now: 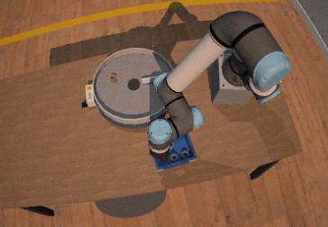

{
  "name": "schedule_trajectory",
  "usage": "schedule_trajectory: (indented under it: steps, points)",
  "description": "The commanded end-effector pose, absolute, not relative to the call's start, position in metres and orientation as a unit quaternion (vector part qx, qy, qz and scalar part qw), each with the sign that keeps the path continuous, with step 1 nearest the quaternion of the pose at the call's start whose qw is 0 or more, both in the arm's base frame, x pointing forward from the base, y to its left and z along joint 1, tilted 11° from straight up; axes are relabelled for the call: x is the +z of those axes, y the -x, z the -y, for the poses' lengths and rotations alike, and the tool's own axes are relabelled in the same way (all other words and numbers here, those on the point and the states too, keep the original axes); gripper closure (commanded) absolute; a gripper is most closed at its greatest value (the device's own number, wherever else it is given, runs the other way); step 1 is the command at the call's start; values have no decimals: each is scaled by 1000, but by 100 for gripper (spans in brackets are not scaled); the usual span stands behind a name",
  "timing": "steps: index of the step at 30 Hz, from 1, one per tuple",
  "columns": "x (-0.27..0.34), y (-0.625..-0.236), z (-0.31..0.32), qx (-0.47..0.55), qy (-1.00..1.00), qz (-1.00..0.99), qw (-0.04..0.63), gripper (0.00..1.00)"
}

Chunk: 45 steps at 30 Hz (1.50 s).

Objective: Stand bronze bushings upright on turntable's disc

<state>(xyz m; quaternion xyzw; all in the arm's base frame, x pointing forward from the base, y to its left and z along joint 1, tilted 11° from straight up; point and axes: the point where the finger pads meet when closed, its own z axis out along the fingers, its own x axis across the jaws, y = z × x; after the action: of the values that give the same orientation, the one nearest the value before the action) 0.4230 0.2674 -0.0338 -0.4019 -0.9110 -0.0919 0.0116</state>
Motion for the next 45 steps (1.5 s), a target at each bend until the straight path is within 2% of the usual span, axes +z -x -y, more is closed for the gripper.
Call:
schedule_trajectory:
  steps: [1, 45]
  points:
    - [-33, -424, -267, -93, 403, 911, 11, 100]
    - [-36, -421, -251, -93, 403, 911, 11, 100]
